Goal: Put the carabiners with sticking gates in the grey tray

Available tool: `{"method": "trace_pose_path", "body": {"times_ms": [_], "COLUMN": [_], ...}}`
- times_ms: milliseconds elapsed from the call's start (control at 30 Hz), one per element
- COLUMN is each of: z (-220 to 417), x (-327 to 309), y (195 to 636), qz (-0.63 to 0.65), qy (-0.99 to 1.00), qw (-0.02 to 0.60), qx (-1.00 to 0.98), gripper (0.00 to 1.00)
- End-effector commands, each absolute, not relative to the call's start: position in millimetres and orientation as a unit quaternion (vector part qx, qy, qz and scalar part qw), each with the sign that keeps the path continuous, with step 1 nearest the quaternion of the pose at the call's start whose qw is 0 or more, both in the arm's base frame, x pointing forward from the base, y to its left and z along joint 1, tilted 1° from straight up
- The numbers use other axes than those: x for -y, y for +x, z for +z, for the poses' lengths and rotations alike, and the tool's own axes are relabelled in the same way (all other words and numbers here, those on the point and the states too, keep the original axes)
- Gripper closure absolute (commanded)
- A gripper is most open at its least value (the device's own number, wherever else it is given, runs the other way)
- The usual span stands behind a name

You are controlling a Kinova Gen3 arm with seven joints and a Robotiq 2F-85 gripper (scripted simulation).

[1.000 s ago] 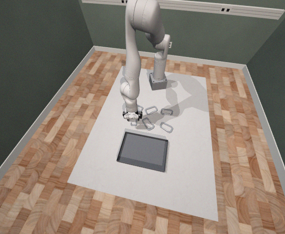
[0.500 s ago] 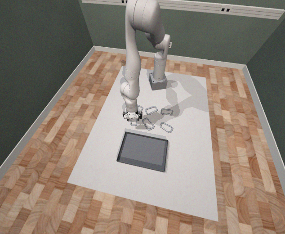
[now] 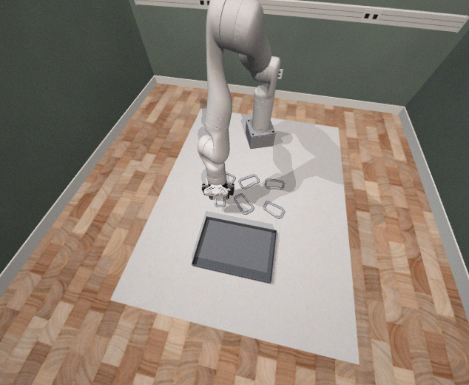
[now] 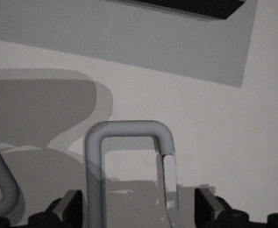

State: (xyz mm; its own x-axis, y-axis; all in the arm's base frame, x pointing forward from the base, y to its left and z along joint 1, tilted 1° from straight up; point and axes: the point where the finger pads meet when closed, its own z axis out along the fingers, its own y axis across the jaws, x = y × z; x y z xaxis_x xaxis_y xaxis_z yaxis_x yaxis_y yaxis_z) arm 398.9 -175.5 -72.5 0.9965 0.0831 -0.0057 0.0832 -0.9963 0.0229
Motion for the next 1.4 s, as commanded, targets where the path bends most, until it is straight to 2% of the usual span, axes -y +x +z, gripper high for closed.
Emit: {"method": "trace_pose_path", "body": {"times_ms": [0,733,767,1300,1367], "z": [-71.9,-71.9,-71.9,-71.9,-71.1], "x": [175.8,175.8,175.8,175.8,175.9], "y": [399.4,399.4,399.4,399.4,400.0], "qz": [-0.002,-0.002,-0.002,-0.002,-0.001], "qy": [0.999,0.999,0.999,0.999,0.999], "qw": [0.012,0.012,0.012,0.012,0.012], "qx": [-0.042,-0.042,-0.042,-0.042,-0.042], "gripper": [0.25,0.25,0.29,0.29,0.33]}}
